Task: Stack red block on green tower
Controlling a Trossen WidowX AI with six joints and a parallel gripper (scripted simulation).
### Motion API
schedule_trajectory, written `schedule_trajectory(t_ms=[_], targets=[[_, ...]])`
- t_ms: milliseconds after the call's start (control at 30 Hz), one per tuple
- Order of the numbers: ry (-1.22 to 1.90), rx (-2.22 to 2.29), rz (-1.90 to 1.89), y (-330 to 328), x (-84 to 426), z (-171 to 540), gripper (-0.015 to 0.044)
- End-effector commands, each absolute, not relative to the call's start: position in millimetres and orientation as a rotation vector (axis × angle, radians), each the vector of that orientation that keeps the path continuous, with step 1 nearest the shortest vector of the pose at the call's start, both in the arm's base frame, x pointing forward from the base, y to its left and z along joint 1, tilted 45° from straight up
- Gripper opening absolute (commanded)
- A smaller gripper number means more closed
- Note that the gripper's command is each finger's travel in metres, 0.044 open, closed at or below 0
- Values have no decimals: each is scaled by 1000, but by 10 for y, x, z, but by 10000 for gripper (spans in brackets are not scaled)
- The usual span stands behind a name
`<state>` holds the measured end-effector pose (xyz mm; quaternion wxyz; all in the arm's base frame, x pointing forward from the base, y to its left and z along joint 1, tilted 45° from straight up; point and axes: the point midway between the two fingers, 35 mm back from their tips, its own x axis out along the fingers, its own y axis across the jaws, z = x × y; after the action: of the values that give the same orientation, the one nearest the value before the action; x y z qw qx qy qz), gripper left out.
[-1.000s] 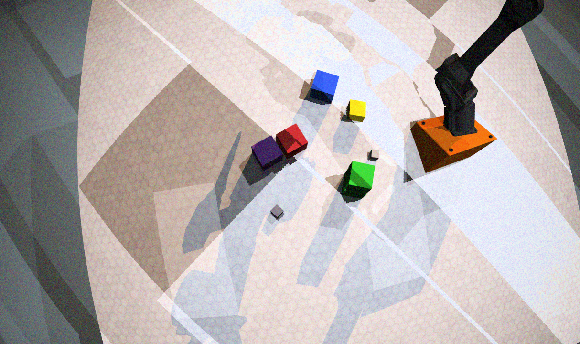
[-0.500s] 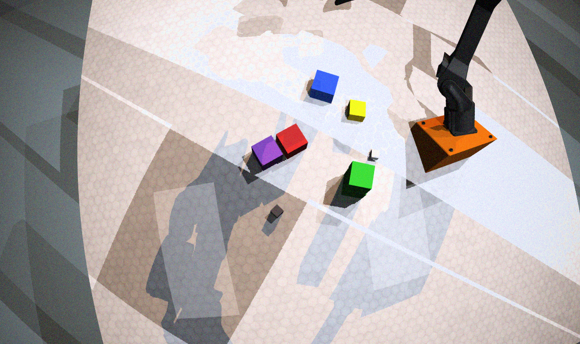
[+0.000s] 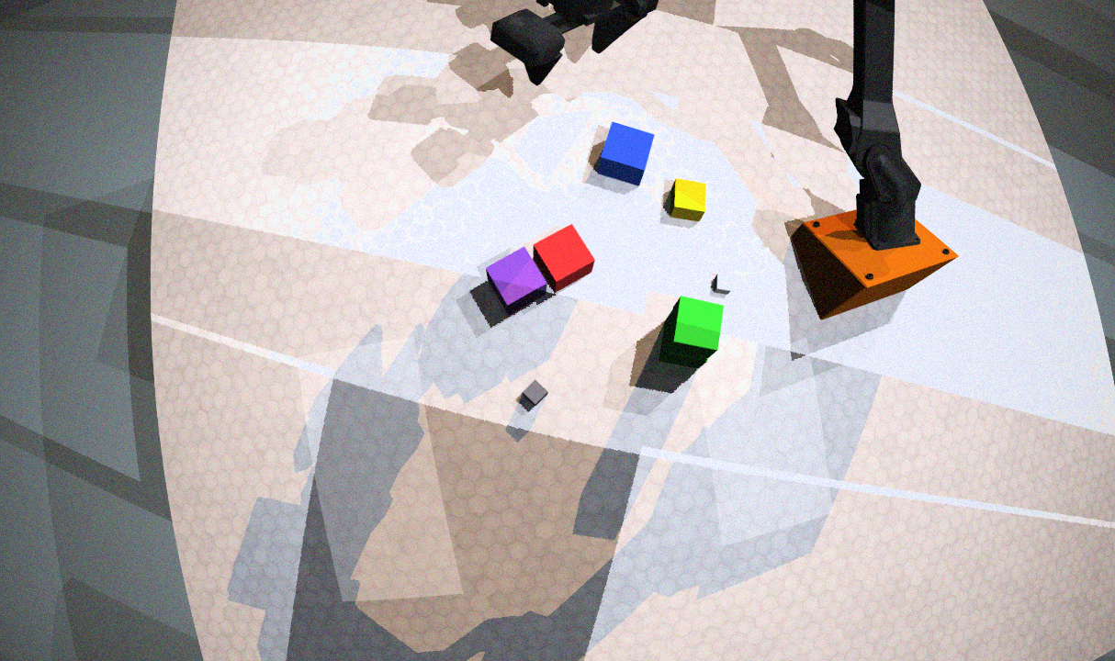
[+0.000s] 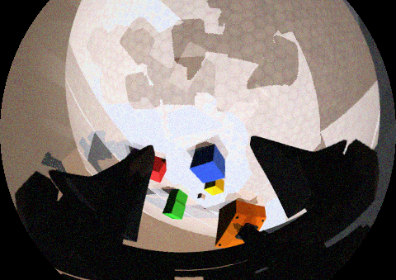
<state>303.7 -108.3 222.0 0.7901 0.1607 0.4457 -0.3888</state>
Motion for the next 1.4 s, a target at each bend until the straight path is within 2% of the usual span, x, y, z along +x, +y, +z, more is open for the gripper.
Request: schedule_trajectory(t_ms=[0, 367, 733, 1367], targets=[[1069, 179, -774, -888, 3173, 2043, 440], [1335, -382, -530, -152, 3428, 1482, 440], [1460, -911, -298, 518, 3421, 1030, 440], [1460, -921, -297, 126, 3481, 617, 440]])
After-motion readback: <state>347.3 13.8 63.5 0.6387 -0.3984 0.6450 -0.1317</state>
